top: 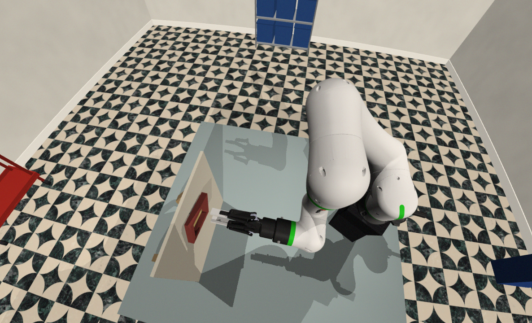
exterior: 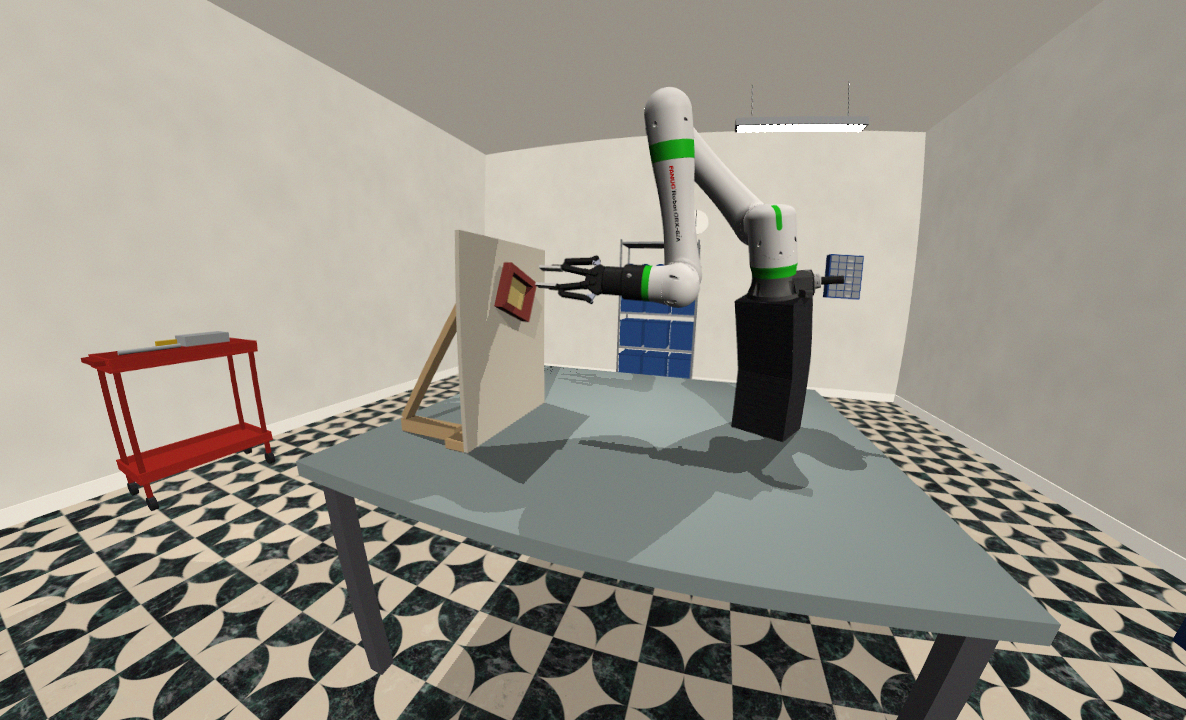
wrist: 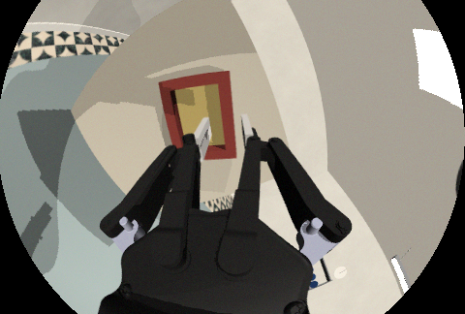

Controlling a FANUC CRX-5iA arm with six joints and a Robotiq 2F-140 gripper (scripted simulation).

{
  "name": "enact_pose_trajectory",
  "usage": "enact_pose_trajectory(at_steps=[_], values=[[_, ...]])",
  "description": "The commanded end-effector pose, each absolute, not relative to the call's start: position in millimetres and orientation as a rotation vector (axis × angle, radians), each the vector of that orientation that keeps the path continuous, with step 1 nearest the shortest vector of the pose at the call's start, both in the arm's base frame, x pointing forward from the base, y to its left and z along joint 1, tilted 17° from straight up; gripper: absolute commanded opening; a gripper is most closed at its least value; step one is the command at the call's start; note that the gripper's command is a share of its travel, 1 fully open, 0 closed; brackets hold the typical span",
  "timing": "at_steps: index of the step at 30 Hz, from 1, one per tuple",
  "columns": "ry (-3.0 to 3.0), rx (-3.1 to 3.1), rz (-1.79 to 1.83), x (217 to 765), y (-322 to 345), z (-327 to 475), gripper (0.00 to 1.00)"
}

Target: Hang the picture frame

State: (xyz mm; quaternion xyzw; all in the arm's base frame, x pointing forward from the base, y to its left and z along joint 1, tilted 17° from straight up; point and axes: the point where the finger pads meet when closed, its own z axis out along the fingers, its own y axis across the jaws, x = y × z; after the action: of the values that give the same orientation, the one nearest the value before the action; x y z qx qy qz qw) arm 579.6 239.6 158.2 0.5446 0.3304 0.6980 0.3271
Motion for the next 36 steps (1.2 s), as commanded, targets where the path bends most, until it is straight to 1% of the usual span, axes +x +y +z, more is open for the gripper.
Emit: enact_pose_trajectory(at_steps=[1, 36], values=[[0.865, 1.426, 1.828, 579.6, 239.6, 158.3, 0.29], [0.865, 1.426, 1.828, 584.4, 240.0, 158.8, 0.29]])
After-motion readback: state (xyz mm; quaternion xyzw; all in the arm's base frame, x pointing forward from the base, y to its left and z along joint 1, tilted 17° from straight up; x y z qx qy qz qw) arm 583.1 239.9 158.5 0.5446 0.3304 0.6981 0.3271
